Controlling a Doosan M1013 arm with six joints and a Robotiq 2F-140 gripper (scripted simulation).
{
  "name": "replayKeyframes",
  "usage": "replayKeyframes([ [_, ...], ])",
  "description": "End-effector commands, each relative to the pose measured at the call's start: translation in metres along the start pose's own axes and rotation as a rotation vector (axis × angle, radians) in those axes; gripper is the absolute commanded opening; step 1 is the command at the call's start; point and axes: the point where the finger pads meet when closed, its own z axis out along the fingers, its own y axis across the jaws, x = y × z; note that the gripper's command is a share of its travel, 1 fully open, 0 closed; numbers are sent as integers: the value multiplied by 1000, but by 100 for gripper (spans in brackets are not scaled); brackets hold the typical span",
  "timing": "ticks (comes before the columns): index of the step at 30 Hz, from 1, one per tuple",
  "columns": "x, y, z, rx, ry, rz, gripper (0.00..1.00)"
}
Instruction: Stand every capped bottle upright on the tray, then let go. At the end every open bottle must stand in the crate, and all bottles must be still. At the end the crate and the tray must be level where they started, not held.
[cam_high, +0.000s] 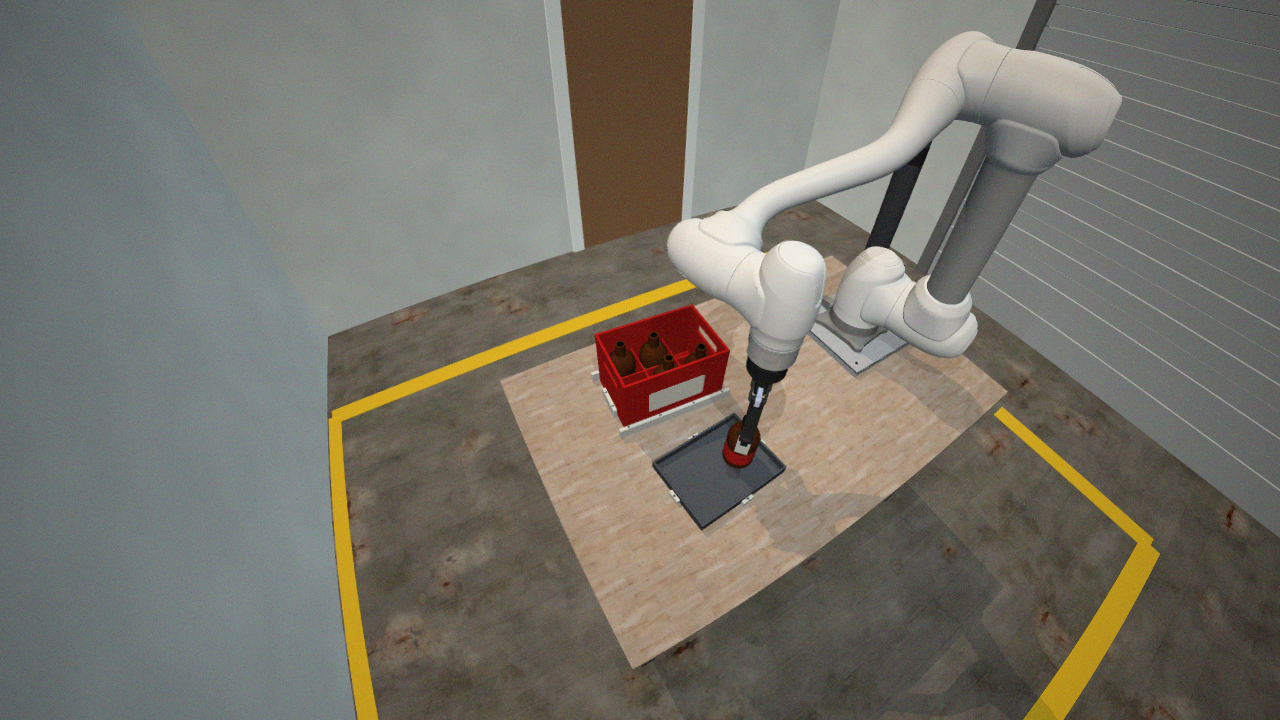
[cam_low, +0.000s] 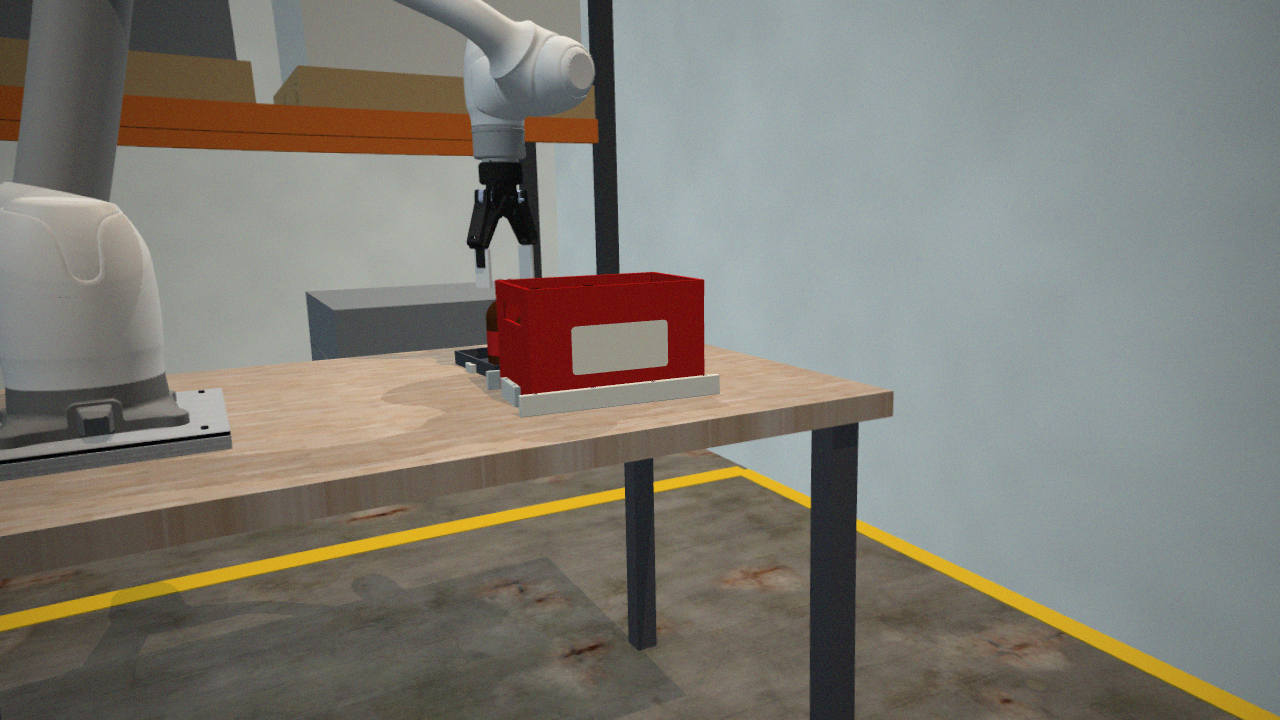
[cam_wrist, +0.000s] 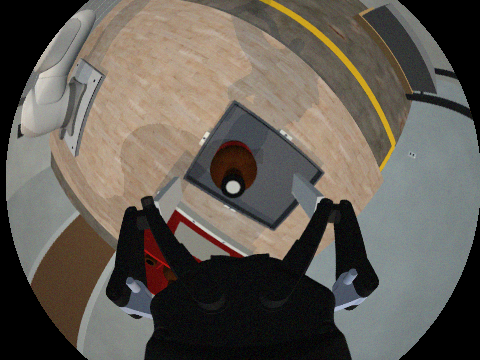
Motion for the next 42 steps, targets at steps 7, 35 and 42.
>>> replayKeyframes([
  [7,0,0,0,0,0,0,100],
  [35,0,0,-50,0,0,0,100],
  [42,0,0,-55,0,0,0,100],
])
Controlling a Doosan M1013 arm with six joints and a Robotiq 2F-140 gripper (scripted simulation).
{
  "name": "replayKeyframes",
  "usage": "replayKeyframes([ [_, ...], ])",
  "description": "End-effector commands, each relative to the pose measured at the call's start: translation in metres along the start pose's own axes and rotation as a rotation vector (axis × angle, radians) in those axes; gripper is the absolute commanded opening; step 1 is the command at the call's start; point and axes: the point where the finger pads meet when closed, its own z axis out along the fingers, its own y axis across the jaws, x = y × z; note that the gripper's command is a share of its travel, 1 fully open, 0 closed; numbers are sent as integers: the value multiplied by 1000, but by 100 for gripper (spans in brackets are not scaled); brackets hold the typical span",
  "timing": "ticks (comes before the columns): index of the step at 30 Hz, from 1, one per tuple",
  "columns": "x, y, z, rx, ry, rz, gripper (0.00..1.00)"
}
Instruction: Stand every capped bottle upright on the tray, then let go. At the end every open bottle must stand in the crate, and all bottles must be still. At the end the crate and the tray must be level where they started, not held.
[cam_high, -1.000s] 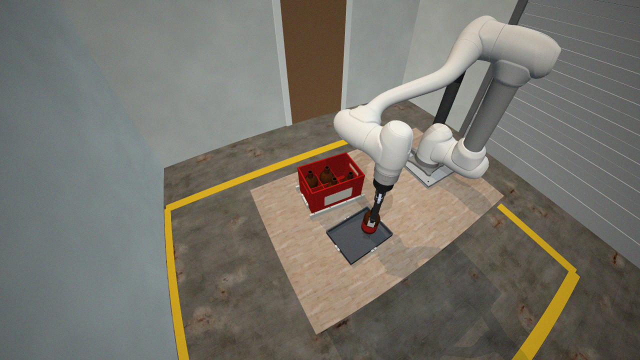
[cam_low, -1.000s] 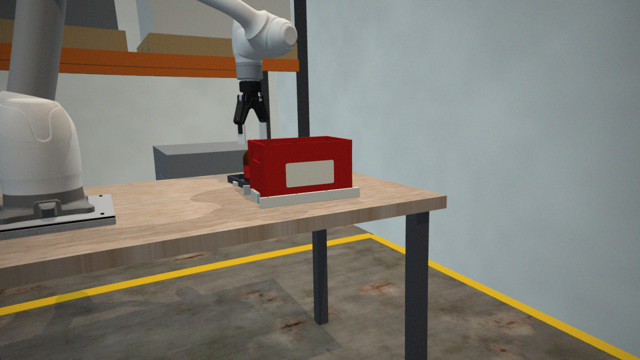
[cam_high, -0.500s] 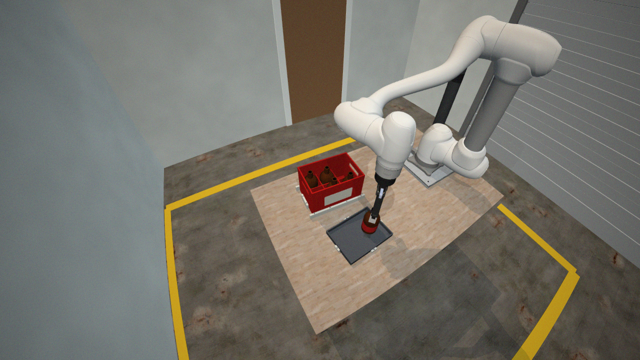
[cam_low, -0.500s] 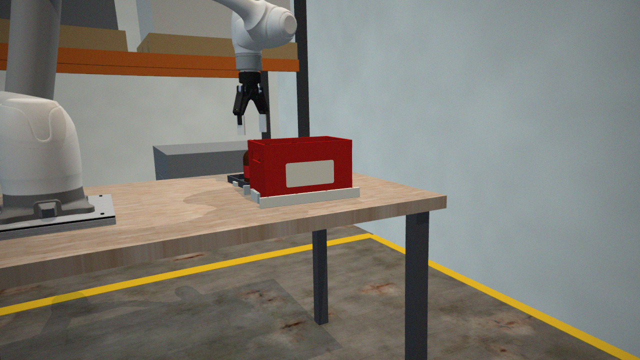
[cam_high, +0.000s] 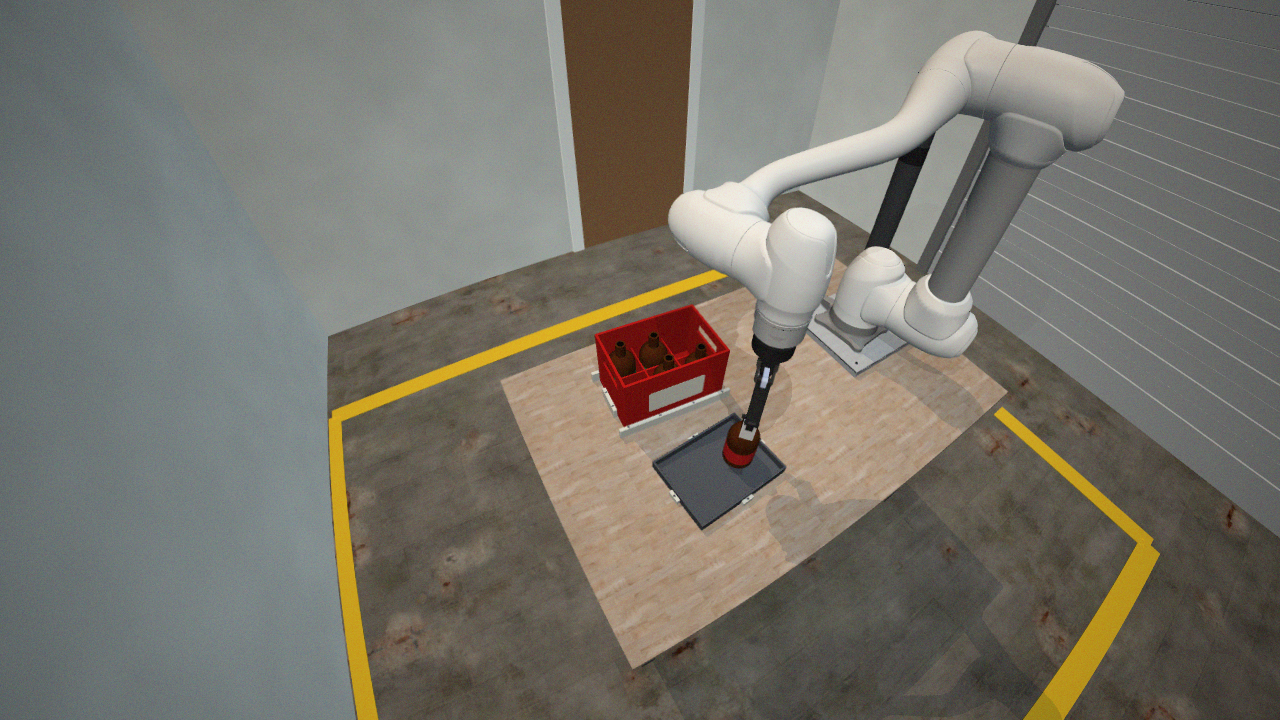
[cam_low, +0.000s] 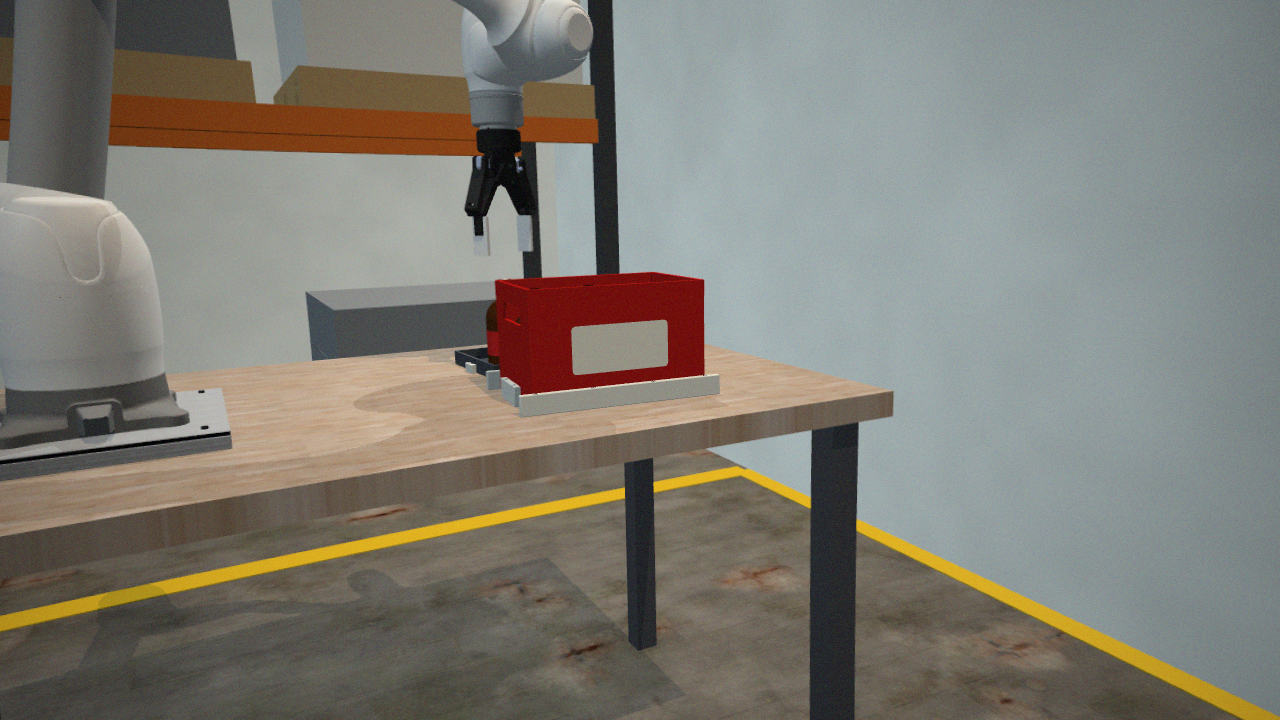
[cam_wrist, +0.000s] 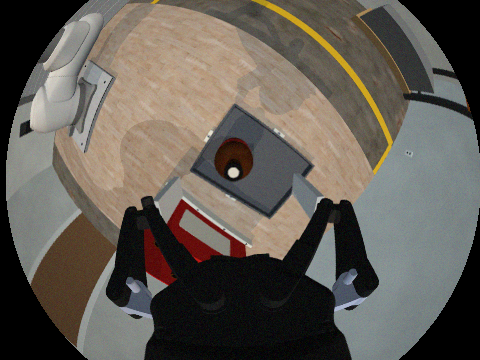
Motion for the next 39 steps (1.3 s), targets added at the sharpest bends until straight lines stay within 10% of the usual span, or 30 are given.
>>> replayKeyframes([
  [1,0,0,-2,0,0,0,100],
  [39,0,0,-84,0,0,0,100],
])
